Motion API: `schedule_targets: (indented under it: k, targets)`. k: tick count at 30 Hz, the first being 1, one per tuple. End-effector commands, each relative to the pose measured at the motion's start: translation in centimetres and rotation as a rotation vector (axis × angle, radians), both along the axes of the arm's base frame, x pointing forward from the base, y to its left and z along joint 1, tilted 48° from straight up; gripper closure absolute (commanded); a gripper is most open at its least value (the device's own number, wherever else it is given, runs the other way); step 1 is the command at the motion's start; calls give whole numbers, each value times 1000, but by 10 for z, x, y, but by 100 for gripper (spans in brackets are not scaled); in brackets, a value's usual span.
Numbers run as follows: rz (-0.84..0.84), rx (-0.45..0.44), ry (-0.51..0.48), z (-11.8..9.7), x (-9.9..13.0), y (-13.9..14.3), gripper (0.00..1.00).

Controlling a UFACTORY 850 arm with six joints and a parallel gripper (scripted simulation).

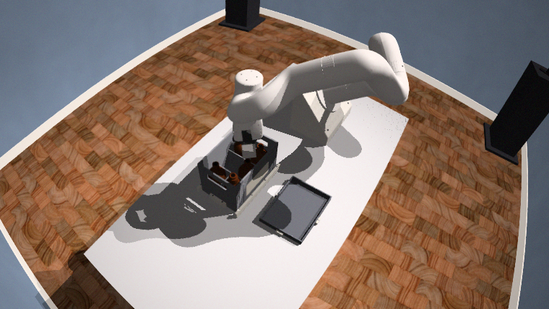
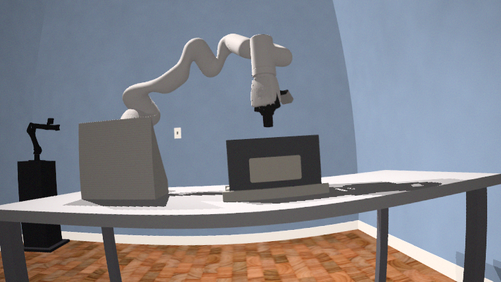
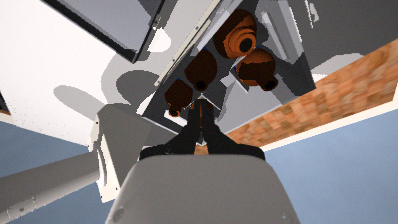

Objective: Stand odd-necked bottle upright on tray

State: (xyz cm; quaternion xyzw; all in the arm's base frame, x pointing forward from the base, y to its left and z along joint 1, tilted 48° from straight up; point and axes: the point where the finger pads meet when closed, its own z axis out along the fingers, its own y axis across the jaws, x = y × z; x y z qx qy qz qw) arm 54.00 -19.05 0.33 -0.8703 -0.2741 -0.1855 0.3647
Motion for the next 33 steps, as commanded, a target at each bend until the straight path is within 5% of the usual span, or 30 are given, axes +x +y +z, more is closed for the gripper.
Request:
schedule_targets:
  k: [1,13,24,33]
  targets:
    - [-1,-1,-1,1,1,-1,100]
    - [-1,-1,-2,-1,3,-3,100]
    - [-2,2,-5,-44,55,-53,100]
    - [-1,-1,-2,-65,71,-72,100]
